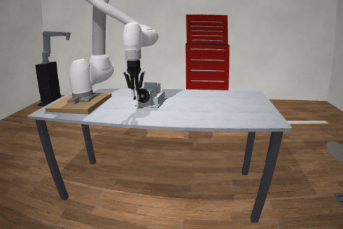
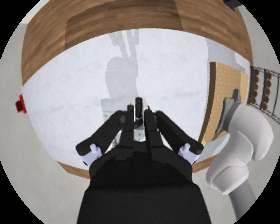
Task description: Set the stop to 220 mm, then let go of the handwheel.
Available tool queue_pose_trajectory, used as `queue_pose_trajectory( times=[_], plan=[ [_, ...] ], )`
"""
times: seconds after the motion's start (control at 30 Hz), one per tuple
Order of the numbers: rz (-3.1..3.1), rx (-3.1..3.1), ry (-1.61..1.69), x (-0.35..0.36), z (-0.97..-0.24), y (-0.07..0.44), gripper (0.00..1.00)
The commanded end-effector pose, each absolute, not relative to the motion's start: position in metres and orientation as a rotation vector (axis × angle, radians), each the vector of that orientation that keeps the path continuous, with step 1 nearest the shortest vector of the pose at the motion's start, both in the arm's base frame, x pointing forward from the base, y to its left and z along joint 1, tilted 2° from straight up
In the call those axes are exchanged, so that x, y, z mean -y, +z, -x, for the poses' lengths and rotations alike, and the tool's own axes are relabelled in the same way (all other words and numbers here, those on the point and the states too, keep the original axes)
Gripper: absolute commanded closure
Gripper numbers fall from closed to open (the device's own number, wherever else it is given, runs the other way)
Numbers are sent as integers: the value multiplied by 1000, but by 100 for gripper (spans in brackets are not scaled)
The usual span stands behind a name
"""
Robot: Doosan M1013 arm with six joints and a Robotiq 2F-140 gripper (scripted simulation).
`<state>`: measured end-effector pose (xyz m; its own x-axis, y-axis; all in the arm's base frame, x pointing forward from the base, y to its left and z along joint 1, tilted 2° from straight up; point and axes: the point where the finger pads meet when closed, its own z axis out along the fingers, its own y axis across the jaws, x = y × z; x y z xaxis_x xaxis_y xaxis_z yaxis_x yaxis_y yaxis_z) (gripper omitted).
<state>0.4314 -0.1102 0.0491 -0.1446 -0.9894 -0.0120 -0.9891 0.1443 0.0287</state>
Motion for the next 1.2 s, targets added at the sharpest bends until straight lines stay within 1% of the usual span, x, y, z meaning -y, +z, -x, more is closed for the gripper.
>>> queue_pose_trajectory(
  times=[0.0,1.17],
  plan=[
    [-2048,2369,-46,110,-432,52,96],
    [-2048,2369,-46,112,-441,72,96]
  ],
)
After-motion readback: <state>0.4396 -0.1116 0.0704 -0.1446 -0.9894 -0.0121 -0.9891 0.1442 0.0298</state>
